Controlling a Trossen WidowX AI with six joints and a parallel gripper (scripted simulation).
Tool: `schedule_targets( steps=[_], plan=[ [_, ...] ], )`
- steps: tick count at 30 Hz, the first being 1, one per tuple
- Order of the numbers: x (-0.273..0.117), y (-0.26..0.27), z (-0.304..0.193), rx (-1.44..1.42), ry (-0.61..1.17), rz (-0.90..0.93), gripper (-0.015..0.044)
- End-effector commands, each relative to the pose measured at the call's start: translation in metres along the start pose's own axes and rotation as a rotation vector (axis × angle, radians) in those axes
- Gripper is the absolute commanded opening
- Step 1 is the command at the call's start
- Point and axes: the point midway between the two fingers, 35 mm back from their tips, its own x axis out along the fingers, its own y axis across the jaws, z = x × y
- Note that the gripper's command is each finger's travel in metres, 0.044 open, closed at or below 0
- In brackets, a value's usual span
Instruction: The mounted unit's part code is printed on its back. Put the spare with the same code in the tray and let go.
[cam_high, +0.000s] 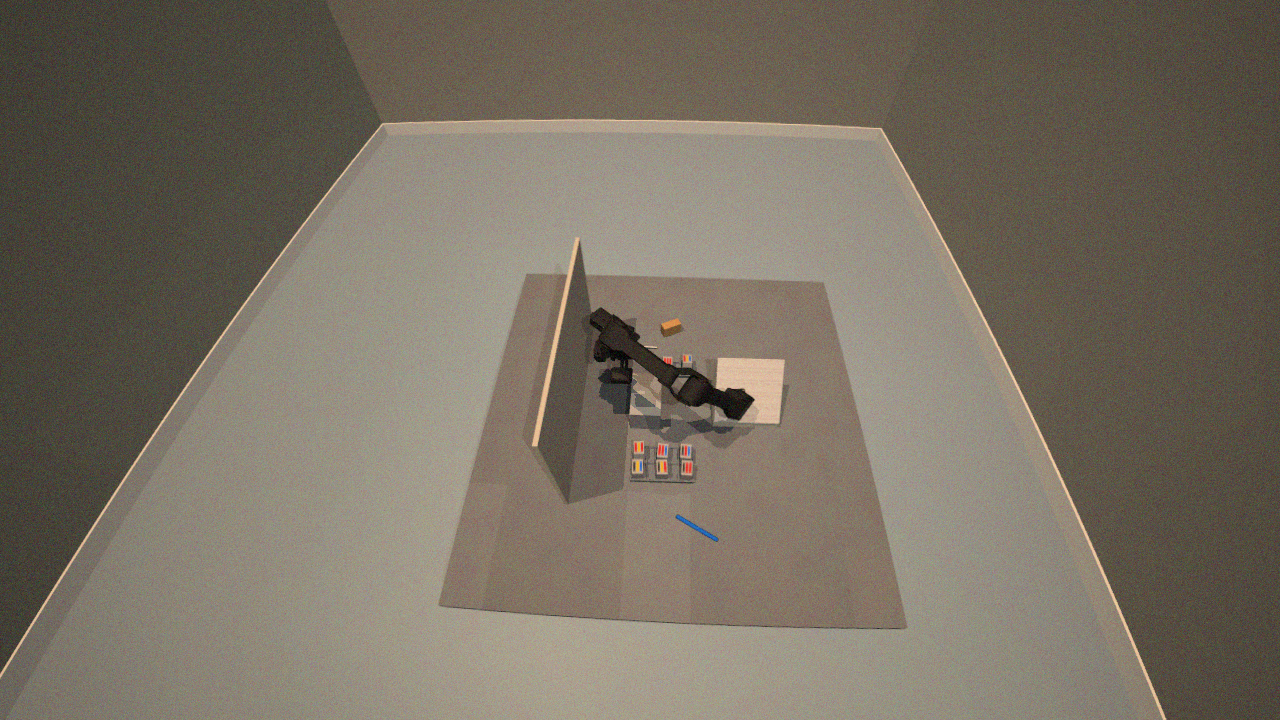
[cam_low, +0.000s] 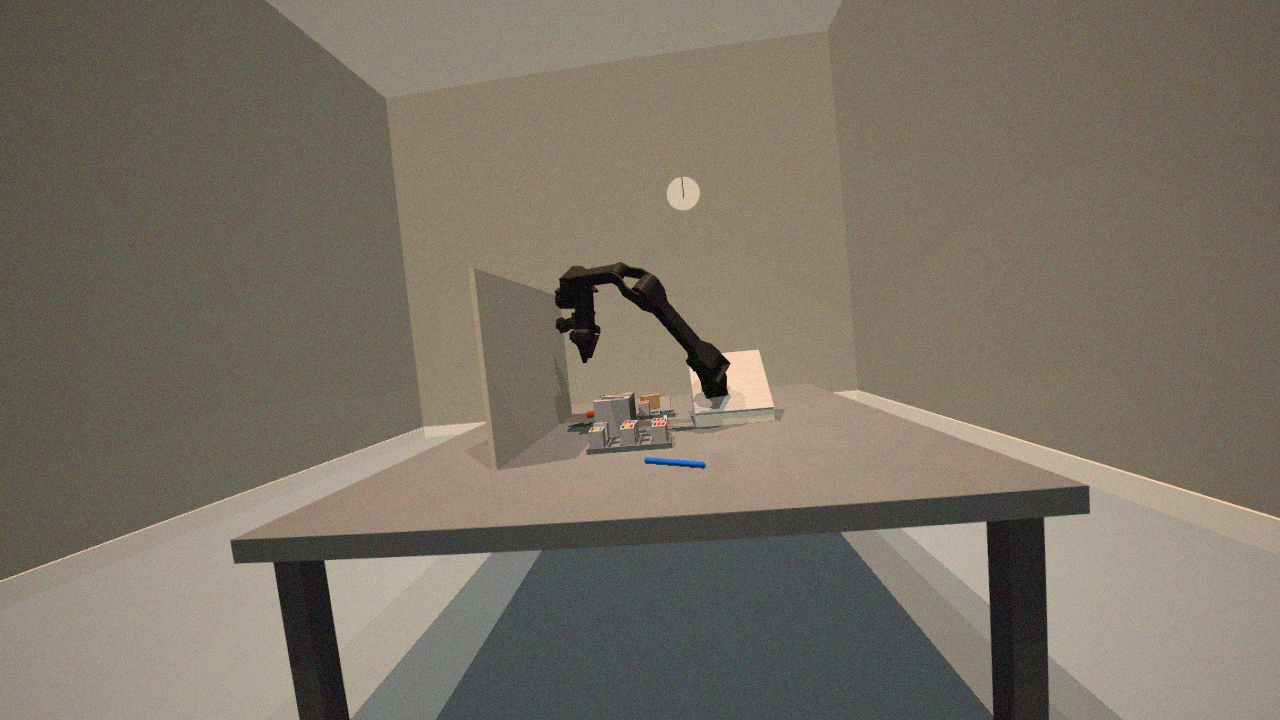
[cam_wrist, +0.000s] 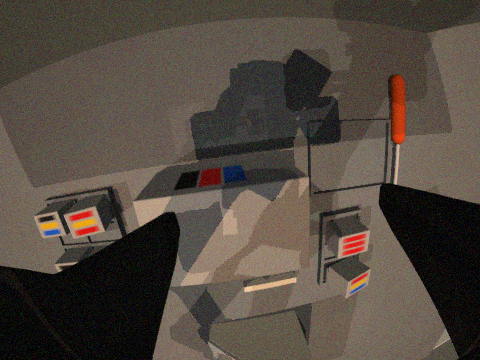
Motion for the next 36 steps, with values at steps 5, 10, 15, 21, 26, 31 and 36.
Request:
schedule_targets(
  steps=[5, 10, 15, 21, 26, 31, 36],
  plan=[
    [0.007, 0.027, 0.010, -0.036, 0.012, 0.069, 0.0440],
    [0.007, 0.027, 0.010, -0.036, 0.012, 0.069, 0.0440],
    [0.007, 0.027, 0.010, -0.036, 0.012, 0.069, 0.0440],
    [0.006, 0.036, 0.007, -0.075, 0.010, 0.070, 0.0440],
    [0.000, 0.085, -0.019, -0.302, -0.004, 0.078, 0.0440],
    [0.002, 0.136, -0.059, -0.605, -0.010, 0.089, 0.0440],
    [0.012, 0.180, -0.111, -0.960, -0.012, 0.107, 0.0440]
  ],
)
